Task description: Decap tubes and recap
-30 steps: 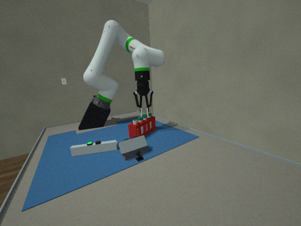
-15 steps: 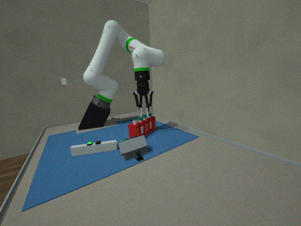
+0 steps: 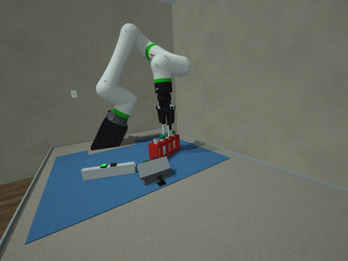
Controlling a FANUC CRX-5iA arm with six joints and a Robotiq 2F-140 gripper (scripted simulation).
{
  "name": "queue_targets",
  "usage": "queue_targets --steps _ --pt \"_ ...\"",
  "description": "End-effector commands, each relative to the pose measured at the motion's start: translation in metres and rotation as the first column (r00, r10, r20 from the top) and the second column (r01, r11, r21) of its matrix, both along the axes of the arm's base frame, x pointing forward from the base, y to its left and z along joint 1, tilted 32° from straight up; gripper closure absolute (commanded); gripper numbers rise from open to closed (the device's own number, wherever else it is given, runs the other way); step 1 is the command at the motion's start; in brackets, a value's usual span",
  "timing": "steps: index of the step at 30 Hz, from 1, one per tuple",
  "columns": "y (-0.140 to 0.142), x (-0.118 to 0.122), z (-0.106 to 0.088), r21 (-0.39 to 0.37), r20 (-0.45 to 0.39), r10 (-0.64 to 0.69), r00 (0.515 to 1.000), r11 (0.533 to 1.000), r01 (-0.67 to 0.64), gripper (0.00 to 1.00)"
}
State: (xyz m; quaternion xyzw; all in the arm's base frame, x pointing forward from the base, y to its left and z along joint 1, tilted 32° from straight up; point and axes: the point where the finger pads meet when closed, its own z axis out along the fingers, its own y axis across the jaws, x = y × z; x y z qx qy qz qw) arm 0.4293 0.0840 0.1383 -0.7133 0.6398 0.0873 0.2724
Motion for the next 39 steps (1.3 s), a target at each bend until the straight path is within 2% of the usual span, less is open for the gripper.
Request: queue_targets --steps 1,3,11,12,24,27,28,29,31,33,37,39 --pt "0.0006 0.0002 -0.0002 0.015 -0.135 -0.224 0.965 0.973 0.228 1.0" --pt "0.0007 0.0002 -0.0003 0.024 -0.184 -0.298 0.937 0.951 0.308 1.0" --pt "0.0007 0.0002 -0.0003 0.024 -0.185 -0.299 0.936 0.951 0.309 1.0" --pt "0.0007 0.0002 -0.0003 0.024 -0.185 -0.299 0.936 0.951 0.309 0.65" --pt "0.0007 0.0002 -0.0003 0.024 -0.185 -0.299 0.936 0.951 0.309 0.65" --pt "0.0004 0.0001 0.0002 -0.007 -0.059 -0.1 0.993 0.995 0.1 0.65" --pt "0.0004 0.0001 0.0002 -0.007 -0.059 -0.1 0.993 0.995 0.1 0.65" --pt "0.0004 0.0001 0.0002 -0.019 -0.026 -0.043 0.999 0.999 0.043 0.65" --pt "0.0004 0.0001 0.0002 -0.023 -0.018 -0.03 0.999 0.999 0.029 0.65" --pt "0.0004 0.0001 0.0002 -0.059 0.051 0.096 0.994 0.994 -0.093 0.65" --pt "0.0004 0.0001 0.0002 -0.109 0.123 0.24 0.963 0.968 -0.227 0.65" --pt "0.0004 0.0001 0.0002 -0.113 0.13 0.255 0.958 0.964 -0.241 0.65"
